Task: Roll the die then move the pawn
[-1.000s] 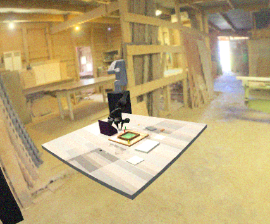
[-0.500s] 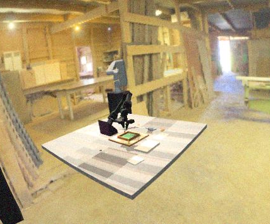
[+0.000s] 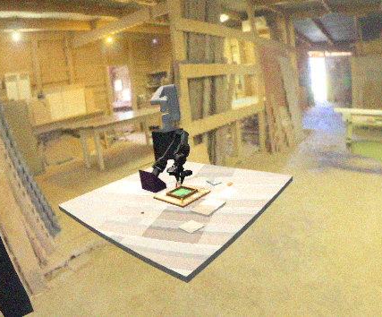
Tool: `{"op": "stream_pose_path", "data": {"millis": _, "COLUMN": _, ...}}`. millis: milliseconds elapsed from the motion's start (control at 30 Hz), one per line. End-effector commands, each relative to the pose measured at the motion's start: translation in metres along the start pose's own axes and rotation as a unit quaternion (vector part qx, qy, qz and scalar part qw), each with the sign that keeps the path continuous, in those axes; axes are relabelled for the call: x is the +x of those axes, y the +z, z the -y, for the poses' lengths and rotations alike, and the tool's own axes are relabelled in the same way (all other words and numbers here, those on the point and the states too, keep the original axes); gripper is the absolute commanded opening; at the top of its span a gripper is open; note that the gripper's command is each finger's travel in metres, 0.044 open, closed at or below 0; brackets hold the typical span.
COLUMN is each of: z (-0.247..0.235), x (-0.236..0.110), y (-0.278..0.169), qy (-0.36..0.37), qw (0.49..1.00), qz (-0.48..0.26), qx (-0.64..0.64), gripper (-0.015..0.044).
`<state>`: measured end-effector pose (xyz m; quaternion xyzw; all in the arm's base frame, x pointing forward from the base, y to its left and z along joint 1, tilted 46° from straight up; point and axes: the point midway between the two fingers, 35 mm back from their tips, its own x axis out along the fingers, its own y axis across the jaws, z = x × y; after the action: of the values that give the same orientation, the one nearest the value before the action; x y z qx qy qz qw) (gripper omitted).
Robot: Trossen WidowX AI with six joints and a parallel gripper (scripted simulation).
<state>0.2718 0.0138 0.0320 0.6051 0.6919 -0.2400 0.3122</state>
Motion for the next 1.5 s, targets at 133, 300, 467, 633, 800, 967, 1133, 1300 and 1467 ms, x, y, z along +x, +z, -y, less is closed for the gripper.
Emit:
{"op": "stream_pose_path", "data": {"millis": 133, "z": 0.007, "x": 0.009, "y": 0.0, "qy": -0.042, "qw": 0.993, "qz": 0.114, "qx": 0.001, "gripper": 0.0}}
{"op": "stream_pose_path", "data": {"millis": 300, "z": 0.01, "x": 0.012, "y": 0.002, "qy": -0.051, "qw": 0.98, "qz": 0.195, "qx": 0.002, "gripper": 0.0}}
{"op": "stream_pose_path", "data": {"millis": 467, "z": 0.01, "x": 0.012, "y": 0.002, "qy": -0.043, "qw": 0.961, "qz": 0.274, "qx": 0.003, "gripper": 0.0}}
{"op": "stream_pose_path", "data": {"millis": 633, "z": 0.011, "x": 0.014, "y": 0.003, "qy": -0.019, "qw": 0.937, "qz": 0.348, "qx": 0.004, "gripper": 0.0}}
{"op": "stream_pose_path", "data": {"millis": 800, "z": 0.01, "x": 0.013, "y": 0.002, "qy": 0.007, "qw": 0.919, "qz": 0.395, "qx": 0.005, "gripper": 0.0}}
{"op": "stream_pose_path", "data": {"millis": 967, "z": 0.005, "x": 0.003, "y": -0.007, "qy": 0.007, "qw": 0.919, "qz": 0.395, "qx": 0.005, "gripper": 0.0}}
{"op": "stream_pose_path", "data": {"millis": 1133, "z": -0.003, "x": -0.019, "y": -0.028, "qy": 0.008, "qw": 0.919, "qz": 0.395, "qx": 0.004, "gripper": 0.0}}
{"op": "stream_pose_path", "data": {"millis": 1300, "z": 0.0, "x": -0.017, "y": -0.028, "qy": 0.008, "qw": 0.919, "qz": 0.395, "qx": 0.004, "gripper": 0.0}}
{"op": "stream_pose_path", "data": {"millis": 1467, "z": -0.001, "x": -0.018, "y": -0.028, "qy": 0.008, "qw": 0.919, "qz": 0.395, "qx": 0.004, "gripper": 0.0}}
